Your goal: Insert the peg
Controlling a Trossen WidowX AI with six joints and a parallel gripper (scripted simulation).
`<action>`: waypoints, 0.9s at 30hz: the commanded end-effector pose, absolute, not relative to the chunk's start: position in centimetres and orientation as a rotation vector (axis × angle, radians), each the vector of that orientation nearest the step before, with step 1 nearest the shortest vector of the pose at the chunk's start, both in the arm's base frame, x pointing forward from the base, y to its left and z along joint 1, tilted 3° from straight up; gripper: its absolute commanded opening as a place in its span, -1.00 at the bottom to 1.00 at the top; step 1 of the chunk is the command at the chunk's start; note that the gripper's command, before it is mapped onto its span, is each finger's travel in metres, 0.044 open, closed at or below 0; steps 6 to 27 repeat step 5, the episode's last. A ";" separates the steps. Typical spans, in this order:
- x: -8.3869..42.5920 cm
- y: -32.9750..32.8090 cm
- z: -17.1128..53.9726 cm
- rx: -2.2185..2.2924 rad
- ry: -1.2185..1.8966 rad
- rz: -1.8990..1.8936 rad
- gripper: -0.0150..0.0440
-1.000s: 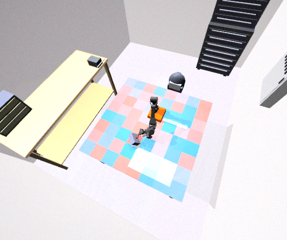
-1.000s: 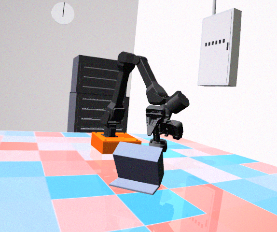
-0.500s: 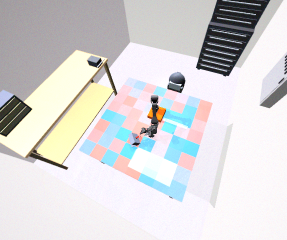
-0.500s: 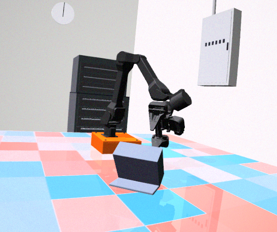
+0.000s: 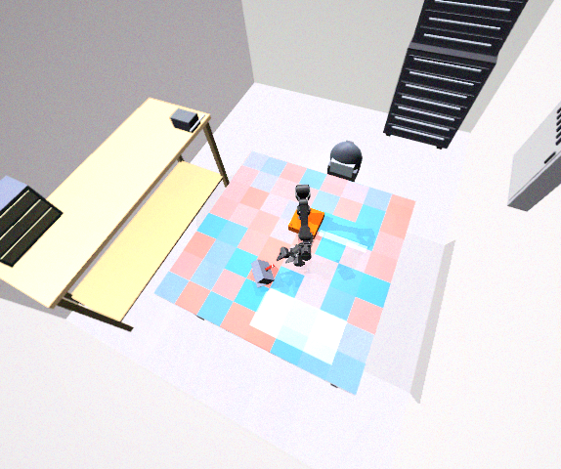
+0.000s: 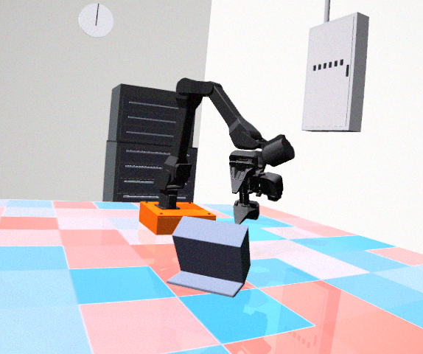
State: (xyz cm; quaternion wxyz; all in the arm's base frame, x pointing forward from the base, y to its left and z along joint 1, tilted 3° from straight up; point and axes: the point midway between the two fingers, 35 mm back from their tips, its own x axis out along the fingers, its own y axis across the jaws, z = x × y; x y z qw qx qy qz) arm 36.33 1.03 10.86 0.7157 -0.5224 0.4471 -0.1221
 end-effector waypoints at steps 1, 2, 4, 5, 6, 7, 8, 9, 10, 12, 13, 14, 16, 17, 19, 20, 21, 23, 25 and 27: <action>36.0 1.6 11.4 -1.153 0.982 -0.277 1.00; 35.9 1.7 11.5 -1.153 0.982 -0.277 1.00; 35.8 1.7 11.5 -1.153 0.982 -0.277 1.00; 35.8 1.7 11.5 -1.153 0.982 -0.277 1.00; 35.8 1.7 11.5 -1.153 0.982 -0.277 1.00; 35.8 1.7 11.5 -1.153 0.982 -0.277 1.00; 35.8 1.7 11.5 -1.153 0.982 -0.277 1.00; 35.8 1.7 11.5 -1.153 0.982 -0.277 1.00; 35.8 1.7 11.5 -1.153 0.982 -0.277 1.00; 35.8 1.7 11.5 -1.153 0.982 -0.277 1.00; 35.8 1.7 11.5 -1.153 0.982 -0.277 1.00; 35.8 1.7 11.5 -1.153 0.982 -0.277 1.00; 35.8 1.7 11.5 -1.153 0.982 -0.277 1.00; 35.8 1.7 11.5 -1.153 0.982 -0.277 1.00; 35.8 1.7 11.5 -1.153 0.982 -0.277 1.00; 35.8 1.7 11.5 -1.153 0.982 -0.277 1.00; 35.8 1.7 11.5 -1.153 0.982 -0.277 1.00; 35.8 1.7 11.5 -1.153 0.982 -0.277 1.00; 35.8 1.7 11.5 -1.153 0.982 -0.277 1.00; 35.8 1.7 11.5 -1.153 0.982 -0.277 1.00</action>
